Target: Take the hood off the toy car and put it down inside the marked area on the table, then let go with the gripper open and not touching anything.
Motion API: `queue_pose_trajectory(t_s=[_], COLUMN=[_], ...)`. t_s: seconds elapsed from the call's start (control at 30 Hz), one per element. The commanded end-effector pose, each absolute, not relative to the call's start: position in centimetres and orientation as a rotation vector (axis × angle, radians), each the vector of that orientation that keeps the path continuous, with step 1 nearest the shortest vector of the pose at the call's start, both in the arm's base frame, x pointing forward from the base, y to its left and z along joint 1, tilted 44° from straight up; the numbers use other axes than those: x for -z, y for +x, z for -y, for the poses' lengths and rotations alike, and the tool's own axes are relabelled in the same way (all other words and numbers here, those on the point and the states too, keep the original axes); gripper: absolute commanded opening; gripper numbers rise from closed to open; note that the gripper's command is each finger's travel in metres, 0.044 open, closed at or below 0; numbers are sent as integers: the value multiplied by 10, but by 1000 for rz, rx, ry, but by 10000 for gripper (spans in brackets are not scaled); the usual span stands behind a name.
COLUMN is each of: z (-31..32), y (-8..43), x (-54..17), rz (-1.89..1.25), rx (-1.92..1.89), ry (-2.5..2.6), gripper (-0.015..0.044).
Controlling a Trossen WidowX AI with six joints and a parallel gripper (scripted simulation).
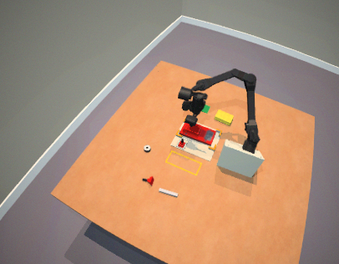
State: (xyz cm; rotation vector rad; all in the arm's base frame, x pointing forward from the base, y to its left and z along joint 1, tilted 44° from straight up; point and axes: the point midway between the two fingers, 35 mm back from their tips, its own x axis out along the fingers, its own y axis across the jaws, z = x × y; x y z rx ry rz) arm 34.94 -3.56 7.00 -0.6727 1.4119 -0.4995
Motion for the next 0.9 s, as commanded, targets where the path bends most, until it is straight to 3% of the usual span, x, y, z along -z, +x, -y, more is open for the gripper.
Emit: queue_pose_trajectory(t_s=[0.0,0.87], z=[38,53], y=[350,353], x=[-68,-51], rz=[-1416,-1416], rx=[500,500], ry=[-682,-682], gripper=[440,440])
